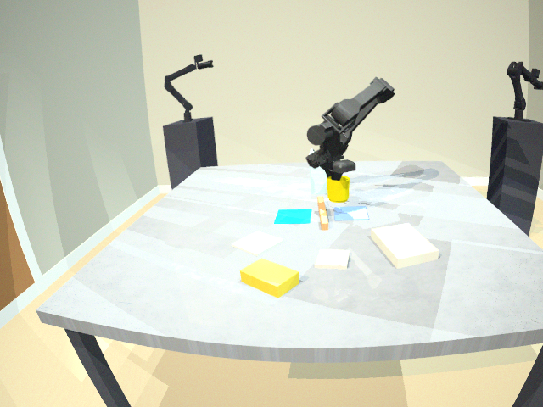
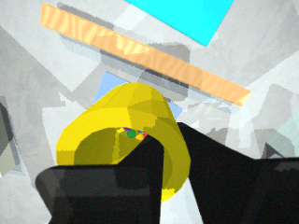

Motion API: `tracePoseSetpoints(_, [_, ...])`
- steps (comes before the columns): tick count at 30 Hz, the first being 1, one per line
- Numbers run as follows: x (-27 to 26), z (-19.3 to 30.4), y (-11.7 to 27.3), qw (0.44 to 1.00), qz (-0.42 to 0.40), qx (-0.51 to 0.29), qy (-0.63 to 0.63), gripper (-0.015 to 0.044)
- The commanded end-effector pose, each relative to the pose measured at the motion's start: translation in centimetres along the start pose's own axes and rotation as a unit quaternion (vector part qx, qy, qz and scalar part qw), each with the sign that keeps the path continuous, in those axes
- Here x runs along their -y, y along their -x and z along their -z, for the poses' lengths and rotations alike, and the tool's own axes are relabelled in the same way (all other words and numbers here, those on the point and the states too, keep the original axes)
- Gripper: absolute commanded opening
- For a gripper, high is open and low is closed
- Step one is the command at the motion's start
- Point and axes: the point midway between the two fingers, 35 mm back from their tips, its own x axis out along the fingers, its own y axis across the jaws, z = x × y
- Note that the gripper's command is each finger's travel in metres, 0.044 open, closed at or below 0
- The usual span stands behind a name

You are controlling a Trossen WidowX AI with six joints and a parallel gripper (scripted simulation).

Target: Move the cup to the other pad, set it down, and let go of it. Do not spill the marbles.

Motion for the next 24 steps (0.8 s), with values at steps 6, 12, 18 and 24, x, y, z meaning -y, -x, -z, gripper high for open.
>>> tracePoseSetpoints(6, [0.6,-1.6,0.1,1.000,0.000,0.004,0.005,0.0000])
tracePoseSetpoints(12, [1.1,-2.7,0.1,1.000,0.000,0.004,0.005,0.0000])
tracePoseSetpoints(18, [1.6,-3.7,0.2,1.000,0.000,0.004,0.005,0.0000])
tracePoseSetpoints(24, [2.1,-4.8,0.2,1.000,0.000,0.005,0.005,0.0000])
